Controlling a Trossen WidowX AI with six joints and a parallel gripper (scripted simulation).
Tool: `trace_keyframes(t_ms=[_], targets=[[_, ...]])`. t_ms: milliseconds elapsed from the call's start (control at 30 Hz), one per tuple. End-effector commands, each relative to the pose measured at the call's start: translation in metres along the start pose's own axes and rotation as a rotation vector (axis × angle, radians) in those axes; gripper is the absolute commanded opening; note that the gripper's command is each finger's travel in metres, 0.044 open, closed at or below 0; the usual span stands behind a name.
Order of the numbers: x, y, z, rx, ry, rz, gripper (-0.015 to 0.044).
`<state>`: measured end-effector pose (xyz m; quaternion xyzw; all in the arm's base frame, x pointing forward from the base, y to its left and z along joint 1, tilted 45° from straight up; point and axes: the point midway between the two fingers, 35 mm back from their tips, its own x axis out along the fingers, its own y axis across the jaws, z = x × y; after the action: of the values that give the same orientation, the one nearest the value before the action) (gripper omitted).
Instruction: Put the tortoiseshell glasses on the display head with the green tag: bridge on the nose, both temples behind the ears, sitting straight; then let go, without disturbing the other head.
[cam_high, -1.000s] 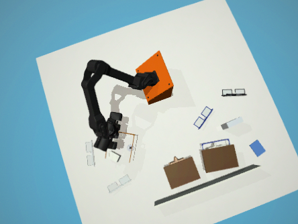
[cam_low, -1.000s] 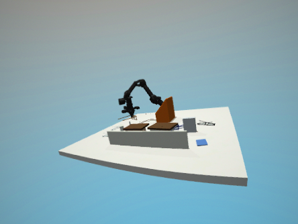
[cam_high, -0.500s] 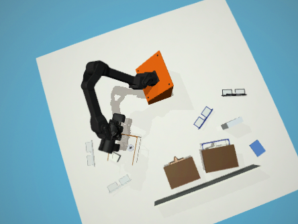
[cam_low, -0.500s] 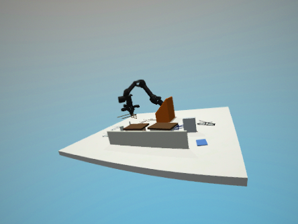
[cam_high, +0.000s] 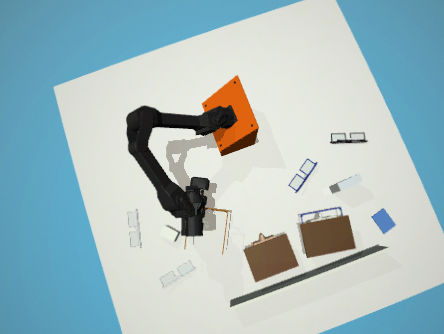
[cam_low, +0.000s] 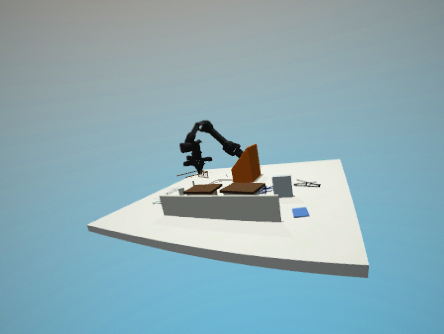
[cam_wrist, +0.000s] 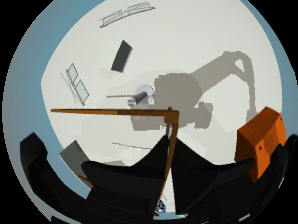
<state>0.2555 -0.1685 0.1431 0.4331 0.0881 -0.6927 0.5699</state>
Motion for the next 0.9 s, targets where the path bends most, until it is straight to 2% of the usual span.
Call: trace_keyframes(t_ms=[0, 867], targets=[[-0.001, -0.001, -0.029, -0.018, -0.004, 0.015, 0.0000], [-0.027, -0.041, -0.170, -0.098, -0.029, 0.196, 0.0000]])
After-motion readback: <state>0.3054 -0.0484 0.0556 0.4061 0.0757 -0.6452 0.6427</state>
